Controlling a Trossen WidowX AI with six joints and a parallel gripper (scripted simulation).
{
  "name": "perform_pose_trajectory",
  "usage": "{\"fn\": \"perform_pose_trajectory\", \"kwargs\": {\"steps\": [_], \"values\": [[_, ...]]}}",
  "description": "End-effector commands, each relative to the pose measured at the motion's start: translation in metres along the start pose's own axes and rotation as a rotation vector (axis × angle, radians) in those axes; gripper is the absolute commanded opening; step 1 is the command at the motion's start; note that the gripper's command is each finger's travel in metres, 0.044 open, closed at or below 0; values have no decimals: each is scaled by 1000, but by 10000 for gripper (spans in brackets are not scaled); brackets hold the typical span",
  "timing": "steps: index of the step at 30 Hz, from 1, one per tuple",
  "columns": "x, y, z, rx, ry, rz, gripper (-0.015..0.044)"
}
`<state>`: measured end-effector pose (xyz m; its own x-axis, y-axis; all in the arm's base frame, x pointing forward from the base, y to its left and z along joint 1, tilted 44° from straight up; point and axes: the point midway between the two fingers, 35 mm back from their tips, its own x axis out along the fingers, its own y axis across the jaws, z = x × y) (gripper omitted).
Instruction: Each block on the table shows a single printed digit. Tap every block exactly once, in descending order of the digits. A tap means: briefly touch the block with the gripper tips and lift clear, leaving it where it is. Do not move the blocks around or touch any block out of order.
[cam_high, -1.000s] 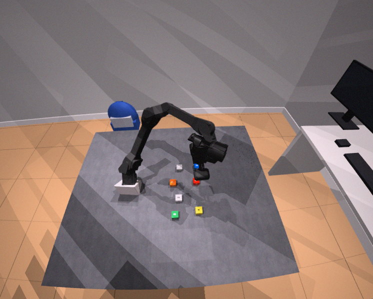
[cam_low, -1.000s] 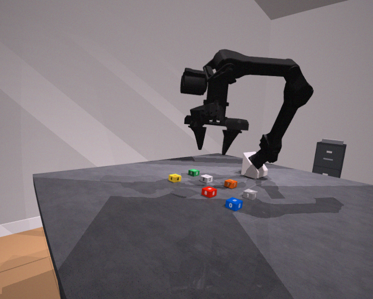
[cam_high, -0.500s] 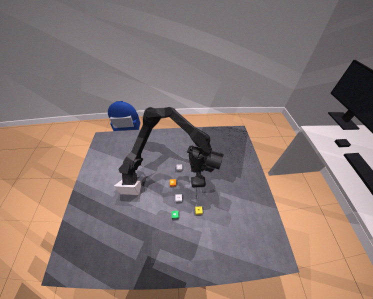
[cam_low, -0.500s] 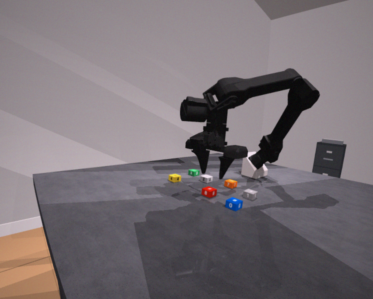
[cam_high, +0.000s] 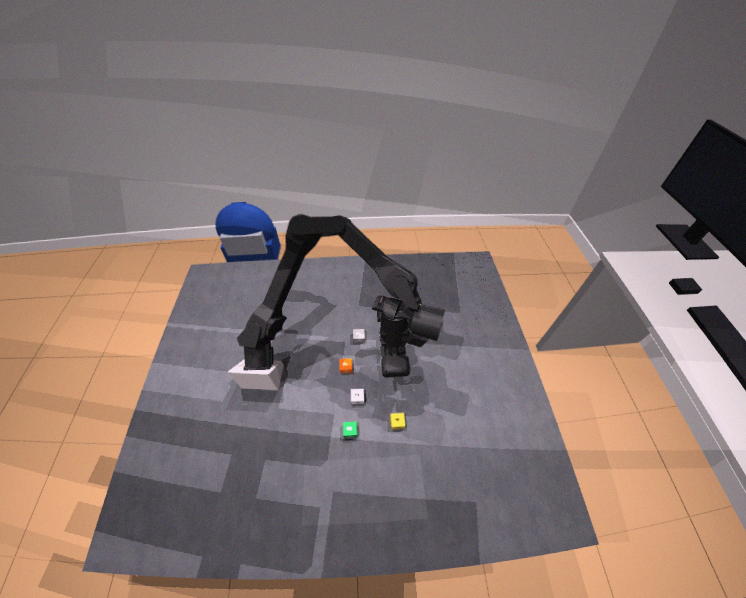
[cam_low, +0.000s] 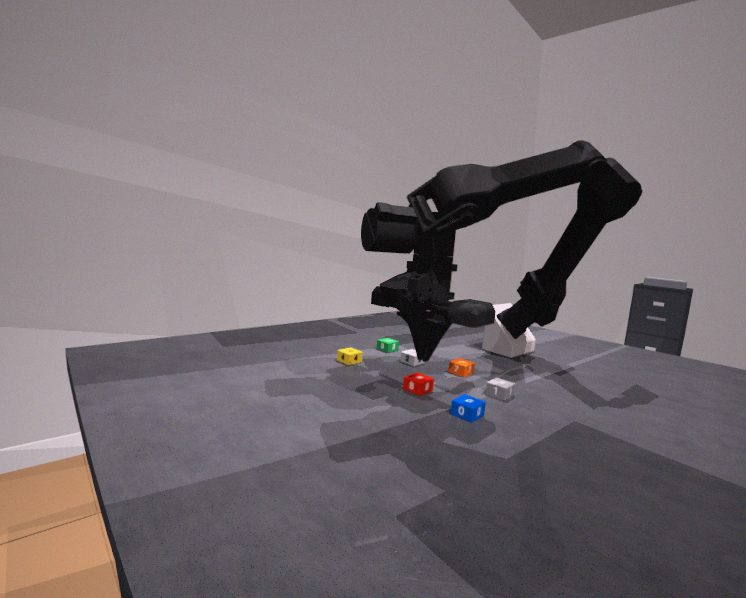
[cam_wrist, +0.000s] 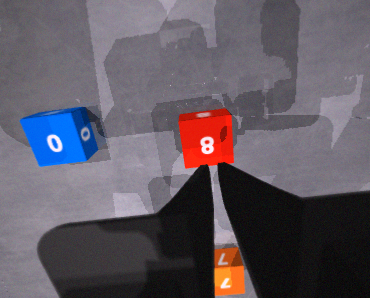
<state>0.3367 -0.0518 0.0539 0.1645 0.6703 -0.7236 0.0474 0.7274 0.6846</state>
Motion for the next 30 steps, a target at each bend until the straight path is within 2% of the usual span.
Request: {"fn": "perform_pose_trajectory", "kwargs": {"steps": [1, 24, 28, 30], "values": [[3, 0, -1, 6, 0, 5, 20], [31, 1, -1, 6, -1, 6, 20], [3, 0, -1, 6, -1, 4, 20], [1, 0, -1, 6, 0, 5, 20]]}}
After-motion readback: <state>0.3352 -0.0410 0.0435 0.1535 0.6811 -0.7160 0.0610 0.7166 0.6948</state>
